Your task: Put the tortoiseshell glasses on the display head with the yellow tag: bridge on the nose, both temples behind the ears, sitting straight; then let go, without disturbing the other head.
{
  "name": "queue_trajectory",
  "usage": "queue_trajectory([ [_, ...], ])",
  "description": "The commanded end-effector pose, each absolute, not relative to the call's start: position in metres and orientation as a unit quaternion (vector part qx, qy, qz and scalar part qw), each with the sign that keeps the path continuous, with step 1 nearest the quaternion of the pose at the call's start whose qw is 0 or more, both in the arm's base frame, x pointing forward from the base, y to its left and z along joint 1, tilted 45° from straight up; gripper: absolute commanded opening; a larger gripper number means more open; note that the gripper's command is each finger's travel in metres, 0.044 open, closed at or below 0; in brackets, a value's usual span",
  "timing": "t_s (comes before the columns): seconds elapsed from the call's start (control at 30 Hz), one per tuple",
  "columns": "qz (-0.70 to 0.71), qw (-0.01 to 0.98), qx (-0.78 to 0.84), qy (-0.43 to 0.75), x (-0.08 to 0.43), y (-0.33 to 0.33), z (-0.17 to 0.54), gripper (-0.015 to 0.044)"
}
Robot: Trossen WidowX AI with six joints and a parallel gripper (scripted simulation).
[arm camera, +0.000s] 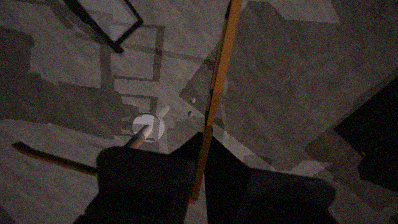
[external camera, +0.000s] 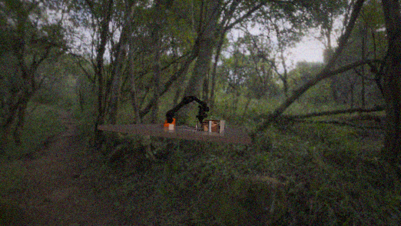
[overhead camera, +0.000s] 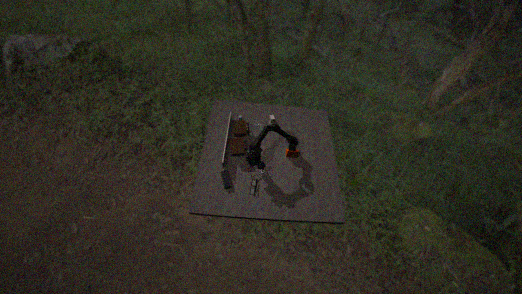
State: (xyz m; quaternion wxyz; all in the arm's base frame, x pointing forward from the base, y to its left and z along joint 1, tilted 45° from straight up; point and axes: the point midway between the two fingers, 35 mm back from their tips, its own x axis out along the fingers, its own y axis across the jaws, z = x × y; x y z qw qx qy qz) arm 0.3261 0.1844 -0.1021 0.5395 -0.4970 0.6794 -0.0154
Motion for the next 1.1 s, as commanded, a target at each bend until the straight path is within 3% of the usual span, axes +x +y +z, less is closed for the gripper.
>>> queue_trajectory([
  [0.0, -0.015, 0.543, -0.498, 0.676, 0.3306, 0.1867, -0.1006, 0.0],
  [1.07, -0.015, 0.543, -0.498, 0.675, 0.3328, 0.1877, -0.1012, 0.0],
])
